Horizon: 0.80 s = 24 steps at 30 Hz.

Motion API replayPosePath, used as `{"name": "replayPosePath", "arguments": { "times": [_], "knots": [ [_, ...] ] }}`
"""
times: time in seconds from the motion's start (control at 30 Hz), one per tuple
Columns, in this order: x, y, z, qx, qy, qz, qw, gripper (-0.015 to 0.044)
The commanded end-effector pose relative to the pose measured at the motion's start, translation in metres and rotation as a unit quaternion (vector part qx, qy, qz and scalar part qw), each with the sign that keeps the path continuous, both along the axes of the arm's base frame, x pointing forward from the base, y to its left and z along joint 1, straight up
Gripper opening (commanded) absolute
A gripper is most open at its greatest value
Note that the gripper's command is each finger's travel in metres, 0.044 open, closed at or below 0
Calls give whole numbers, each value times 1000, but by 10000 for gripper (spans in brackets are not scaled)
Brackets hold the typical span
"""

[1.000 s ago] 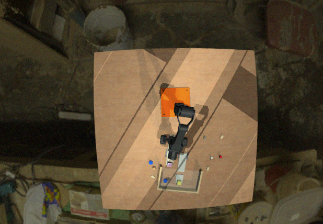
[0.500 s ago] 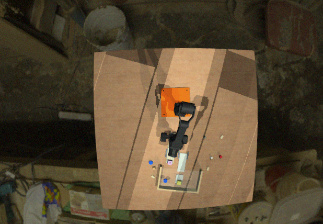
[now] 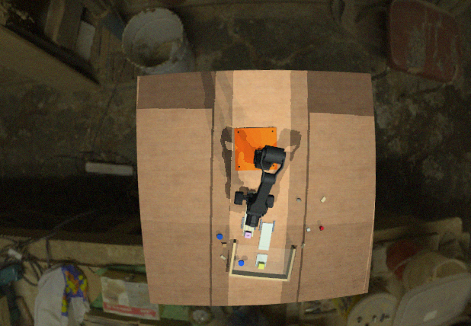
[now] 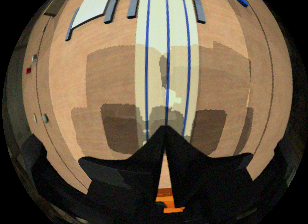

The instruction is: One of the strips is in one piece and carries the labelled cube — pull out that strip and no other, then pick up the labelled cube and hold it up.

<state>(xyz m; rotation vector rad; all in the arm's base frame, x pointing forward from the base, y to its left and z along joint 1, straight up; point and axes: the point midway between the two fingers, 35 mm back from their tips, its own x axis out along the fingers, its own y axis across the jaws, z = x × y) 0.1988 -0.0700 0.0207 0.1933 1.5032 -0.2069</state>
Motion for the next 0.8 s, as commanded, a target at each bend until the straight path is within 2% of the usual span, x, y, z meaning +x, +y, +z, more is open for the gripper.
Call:
{"name": "replayPosePath", "arguments": {
  "times": [0.0,0.67,0.77],
  "knots": [
    [-11,3,-6,4,18,1,1000,0],
    [-11,3,-6,4,18,1,1000,0],
    [1,0,21,2,8,1,1000,0]
  ]
}}
